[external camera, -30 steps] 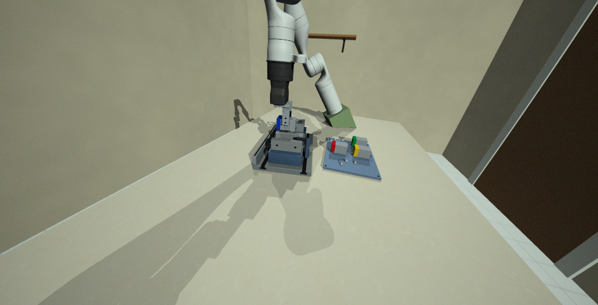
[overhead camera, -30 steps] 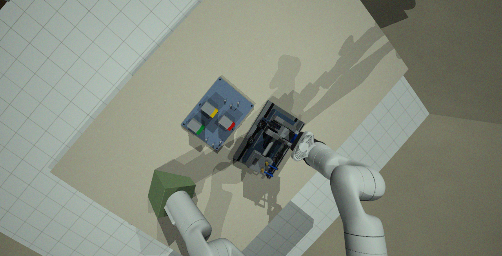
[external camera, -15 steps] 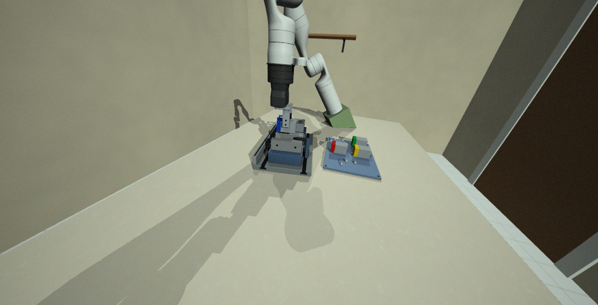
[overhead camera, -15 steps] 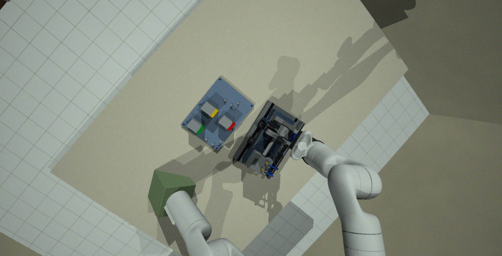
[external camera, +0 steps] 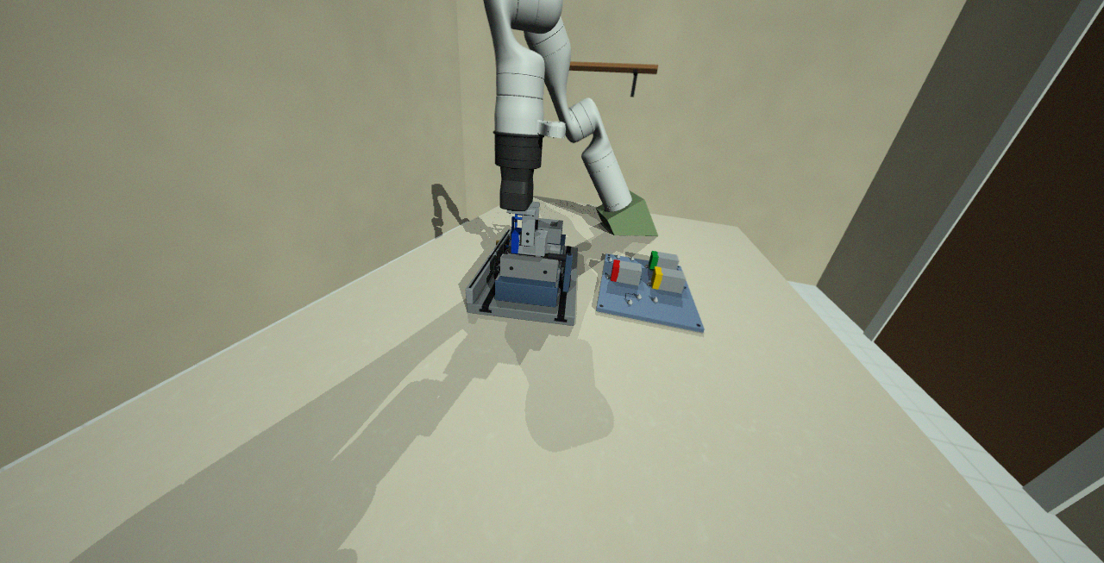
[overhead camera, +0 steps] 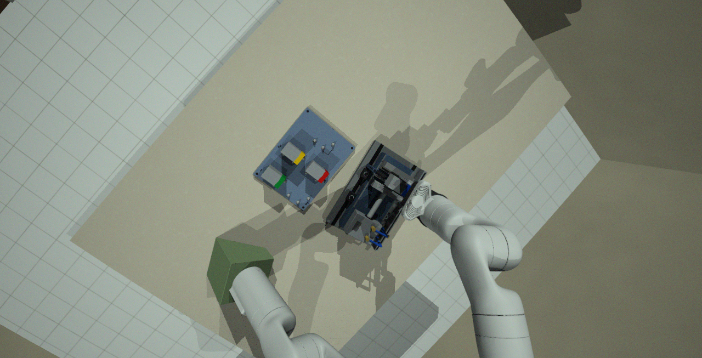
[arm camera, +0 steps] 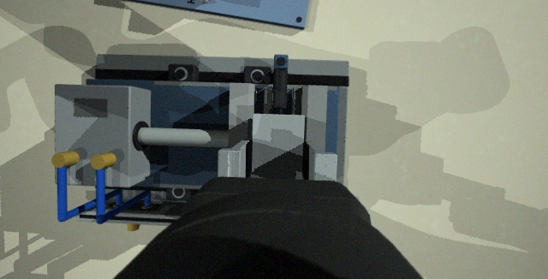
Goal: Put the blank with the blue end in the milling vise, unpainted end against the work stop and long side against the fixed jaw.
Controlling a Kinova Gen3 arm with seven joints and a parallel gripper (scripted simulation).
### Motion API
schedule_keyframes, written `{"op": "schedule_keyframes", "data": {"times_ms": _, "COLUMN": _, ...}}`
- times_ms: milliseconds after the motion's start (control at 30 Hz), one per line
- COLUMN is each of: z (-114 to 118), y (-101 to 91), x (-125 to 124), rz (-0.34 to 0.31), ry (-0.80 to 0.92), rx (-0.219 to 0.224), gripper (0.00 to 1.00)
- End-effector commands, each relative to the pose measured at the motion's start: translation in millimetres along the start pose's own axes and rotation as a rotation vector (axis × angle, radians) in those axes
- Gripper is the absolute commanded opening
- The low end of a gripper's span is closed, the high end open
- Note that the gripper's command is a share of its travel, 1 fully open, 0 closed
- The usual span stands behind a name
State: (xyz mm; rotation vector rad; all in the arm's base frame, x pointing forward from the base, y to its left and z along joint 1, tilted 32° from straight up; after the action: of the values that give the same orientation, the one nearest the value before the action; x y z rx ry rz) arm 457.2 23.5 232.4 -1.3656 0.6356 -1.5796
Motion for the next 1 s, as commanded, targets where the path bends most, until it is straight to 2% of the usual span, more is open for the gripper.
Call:
{"op": "schedule_keyframes", "data": {"times_ms": 0, "z": 0.1, "y": -0.2, "x": -0.2, "rz": 0.000, "ry": 0.000, "rx": 0.001, "gripper": 0.00}}
{"op": "schedule_keyframes", "data": {"times_ms": 967, "z": -0.8, "y": -1.7, "x": 0.0, "rz": -0.001, "ry": -0.001, "rx": -0.003, "gripper": 0.00}}
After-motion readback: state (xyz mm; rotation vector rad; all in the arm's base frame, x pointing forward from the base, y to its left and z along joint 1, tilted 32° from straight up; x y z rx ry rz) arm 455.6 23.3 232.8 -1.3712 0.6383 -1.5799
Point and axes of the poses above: the point where the finger pads meet when closed, its own y axis out along the fingers, its own z axis across the jaws, x = y × z, the point moved 2 cm from there along -y, back along the fingers, and after that the axes turned 13 degrees about y, right-handed, at the moved point
